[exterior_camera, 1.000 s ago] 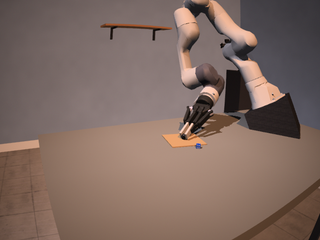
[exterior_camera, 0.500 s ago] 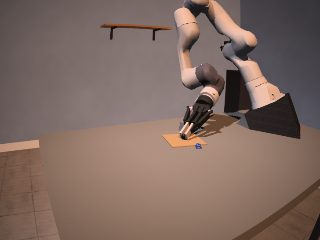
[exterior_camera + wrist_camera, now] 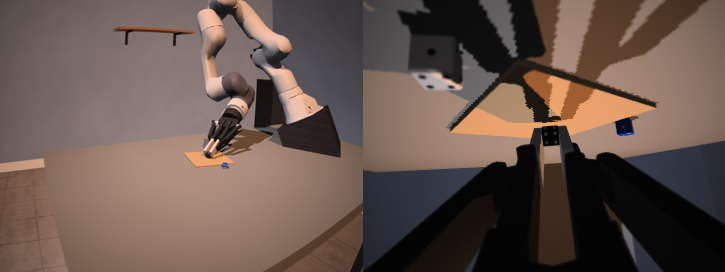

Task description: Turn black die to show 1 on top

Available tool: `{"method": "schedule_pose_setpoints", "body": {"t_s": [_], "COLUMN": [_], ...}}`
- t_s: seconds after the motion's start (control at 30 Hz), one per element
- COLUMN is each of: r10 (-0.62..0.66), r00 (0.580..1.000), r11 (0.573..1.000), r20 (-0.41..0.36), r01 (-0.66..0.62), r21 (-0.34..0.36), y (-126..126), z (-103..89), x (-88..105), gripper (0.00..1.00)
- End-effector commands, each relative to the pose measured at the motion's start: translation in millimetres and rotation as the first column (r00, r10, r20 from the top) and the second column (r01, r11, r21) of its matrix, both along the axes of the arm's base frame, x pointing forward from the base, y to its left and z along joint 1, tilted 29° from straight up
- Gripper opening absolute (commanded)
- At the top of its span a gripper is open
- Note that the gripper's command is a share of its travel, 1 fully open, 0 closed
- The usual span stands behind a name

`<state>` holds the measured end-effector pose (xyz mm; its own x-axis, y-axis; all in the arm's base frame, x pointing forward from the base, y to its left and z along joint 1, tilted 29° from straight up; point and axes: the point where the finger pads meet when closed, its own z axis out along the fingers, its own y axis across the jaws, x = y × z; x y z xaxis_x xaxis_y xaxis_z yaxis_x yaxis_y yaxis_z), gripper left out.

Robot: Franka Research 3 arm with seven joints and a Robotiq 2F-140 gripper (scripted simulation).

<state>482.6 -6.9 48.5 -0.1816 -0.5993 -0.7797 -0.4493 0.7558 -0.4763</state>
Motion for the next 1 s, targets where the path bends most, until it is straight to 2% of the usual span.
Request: {"method": "schedule_pose_setpoints", "body": {"t_s": [0.0,0.2,0.43,0.97], "r10": [0.003,0.003,0.003,0.003], "r00": [1.000,1.000,1.000,1.000], "r11": [1.000,1.000,1.000,1.000], "r20": [0.004,0.004,0.004,0.004], "r01": [-0.003,-0.003,-0.003,-0.003], "r21": [-0.004,-0.004,-0.004,-0.004], "y": [-0.6,-0.6,-0.6,-0.6], "z": [0.4,0.4,0.4,0.4], "x": [1.1,1.1,1.1,1.1], "gripper": [0.09,0.11,0.19,0.19]}}
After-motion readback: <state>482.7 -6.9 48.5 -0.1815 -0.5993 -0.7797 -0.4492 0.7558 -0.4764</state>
